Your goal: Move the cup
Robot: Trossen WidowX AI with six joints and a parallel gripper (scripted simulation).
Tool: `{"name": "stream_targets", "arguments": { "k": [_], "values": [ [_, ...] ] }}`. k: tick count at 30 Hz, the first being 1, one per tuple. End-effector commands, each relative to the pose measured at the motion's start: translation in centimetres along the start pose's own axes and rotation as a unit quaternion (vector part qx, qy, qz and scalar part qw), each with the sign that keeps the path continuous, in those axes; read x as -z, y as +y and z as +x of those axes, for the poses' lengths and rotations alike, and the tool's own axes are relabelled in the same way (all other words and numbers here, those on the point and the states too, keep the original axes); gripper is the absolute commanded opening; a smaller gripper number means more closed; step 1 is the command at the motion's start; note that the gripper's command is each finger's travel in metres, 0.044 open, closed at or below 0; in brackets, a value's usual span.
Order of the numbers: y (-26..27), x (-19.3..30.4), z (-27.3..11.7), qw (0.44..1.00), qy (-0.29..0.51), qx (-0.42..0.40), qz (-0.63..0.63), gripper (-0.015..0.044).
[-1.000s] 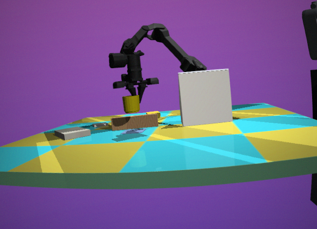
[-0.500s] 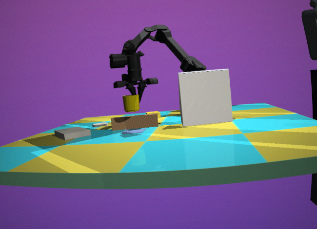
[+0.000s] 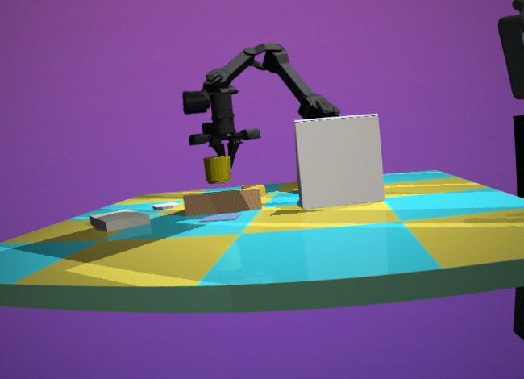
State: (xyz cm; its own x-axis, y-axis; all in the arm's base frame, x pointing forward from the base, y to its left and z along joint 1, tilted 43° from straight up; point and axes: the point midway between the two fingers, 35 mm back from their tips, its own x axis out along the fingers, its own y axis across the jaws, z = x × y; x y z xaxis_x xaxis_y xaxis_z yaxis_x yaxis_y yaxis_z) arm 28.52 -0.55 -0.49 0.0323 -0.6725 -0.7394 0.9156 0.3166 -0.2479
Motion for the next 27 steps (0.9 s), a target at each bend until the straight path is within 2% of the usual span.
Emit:
{"name": "stream_targets", "arguments": {
  "k": [1,27],
  "values": [
    [-0.5,-1.0,-0.1,1.000,-0.002,0.001,-0.004,0.0000],
    [-3.0,-7.5,-0.3,1.000,-0.003,0.001,-0.004,0.0000]
  ]
}}
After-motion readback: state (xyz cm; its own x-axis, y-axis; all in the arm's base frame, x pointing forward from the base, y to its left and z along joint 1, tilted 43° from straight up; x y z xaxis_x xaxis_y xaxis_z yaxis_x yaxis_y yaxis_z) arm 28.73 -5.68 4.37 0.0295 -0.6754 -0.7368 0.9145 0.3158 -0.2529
